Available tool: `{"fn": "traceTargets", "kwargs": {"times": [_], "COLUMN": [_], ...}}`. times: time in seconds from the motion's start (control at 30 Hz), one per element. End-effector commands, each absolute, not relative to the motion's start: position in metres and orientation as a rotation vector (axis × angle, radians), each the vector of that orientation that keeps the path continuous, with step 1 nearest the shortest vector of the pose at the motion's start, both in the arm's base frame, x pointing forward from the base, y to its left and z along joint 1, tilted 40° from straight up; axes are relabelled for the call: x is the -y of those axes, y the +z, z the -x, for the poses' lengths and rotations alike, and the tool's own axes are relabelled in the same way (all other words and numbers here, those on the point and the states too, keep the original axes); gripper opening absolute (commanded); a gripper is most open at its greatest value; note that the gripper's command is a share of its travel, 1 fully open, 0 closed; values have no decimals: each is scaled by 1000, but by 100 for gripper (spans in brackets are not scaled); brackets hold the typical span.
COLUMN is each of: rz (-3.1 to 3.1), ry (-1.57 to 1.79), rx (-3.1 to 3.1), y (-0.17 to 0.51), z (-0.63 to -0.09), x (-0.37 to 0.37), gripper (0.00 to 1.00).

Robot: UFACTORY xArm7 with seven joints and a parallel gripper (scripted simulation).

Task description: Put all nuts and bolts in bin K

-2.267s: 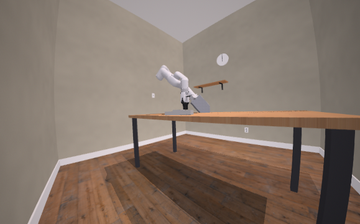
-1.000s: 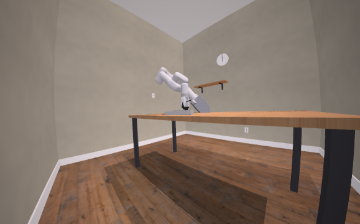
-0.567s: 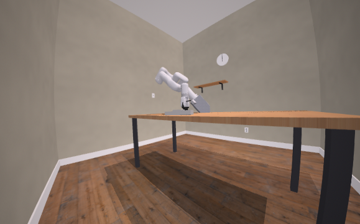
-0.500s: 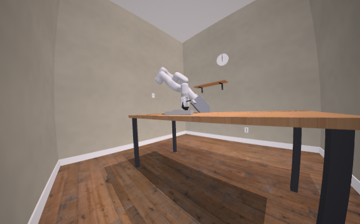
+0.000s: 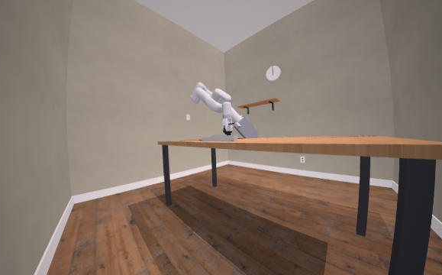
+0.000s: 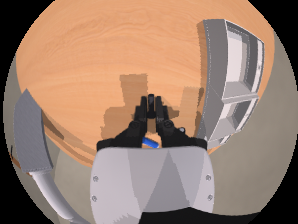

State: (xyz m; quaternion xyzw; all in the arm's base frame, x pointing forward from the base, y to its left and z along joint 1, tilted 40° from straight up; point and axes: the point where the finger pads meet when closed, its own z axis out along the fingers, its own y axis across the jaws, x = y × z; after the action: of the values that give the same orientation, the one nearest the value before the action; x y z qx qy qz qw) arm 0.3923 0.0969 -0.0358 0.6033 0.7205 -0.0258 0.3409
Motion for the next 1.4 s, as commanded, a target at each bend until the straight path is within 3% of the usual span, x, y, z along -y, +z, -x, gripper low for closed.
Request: {"fn": "traceTargets", "kwargs": {"times": [0.0,1.37], "rz": [-1567,-1567], "ry": [-62,-62], "rx": [-1877,-1876], "y": [-28,25], "z": [-388,-370], "x": [-103,-127], "gripper": [0,0]}}
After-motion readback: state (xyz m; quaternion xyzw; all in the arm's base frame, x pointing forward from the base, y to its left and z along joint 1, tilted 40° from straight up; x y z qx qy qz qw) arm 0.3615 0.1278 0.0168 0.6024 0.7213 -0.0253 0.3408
